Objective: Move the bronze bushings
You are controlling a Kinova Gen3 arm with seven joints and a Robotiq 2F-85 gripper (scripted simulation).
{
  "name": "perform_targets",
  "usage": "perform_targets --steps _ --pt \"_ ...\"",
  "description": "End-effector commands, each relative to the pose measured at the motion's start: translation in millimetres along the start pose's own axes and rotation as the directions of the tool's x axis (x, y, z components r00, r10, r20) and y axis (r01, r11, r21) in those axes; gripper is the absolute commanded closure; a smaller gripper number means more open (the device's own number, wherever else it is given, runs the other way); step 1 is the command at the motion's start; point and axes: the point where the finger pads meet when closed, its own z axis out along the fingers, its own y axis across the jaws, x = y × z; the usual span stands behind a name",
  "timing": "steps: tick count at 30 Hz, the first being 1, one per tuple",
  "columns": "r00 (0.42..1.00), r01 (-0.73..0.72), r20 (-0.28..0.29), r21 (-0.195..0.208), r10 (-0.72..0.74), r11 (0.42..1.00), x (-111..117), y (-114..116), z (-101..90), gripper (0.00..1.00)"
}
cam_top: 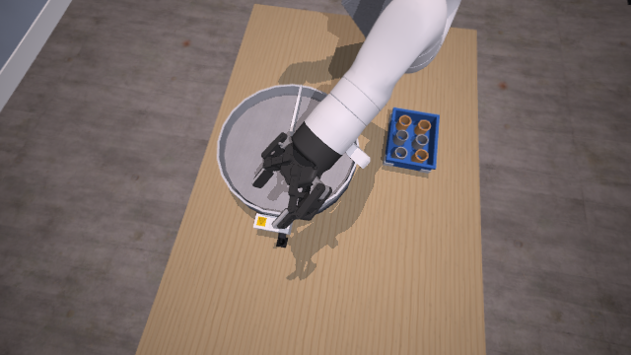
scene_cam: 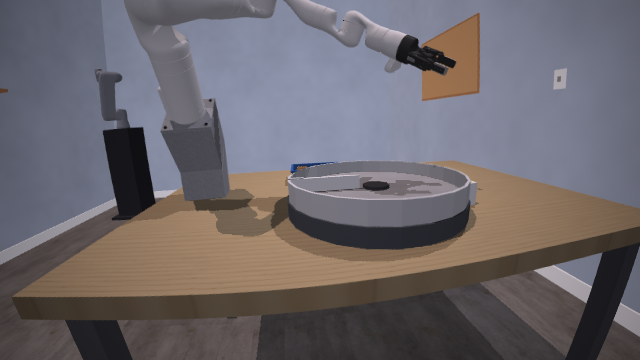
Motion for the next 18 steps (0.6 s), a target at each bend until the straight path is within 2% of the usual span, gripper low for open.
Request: perform_targets --steps 1,5,7,9,13,18 --pt "0.995 -0.087 -0.036 0.066 0.090 0.994 -13 -31 7.5 0.00" --pt "0.966 -0.226 -0.085 0.188 0.246 0.956 -15 -86 12.8 0.00" --pt "0.966 -0.226 -0.085 0.188 0.246 0.956 -15 -86 12.8 0.00" --pt "0.930 -0.313 -0.107 0.276 0.353 0.909 -12 -124 11.9 0.00" --pt "0.858 -0.417 -0.120 0.404 0.499 0.814 -2 -175 3.6 0.00" --pt "0.745 -0.506 -0.106 0.554 0.658 0.661 16 -231 -17.4 0.00"
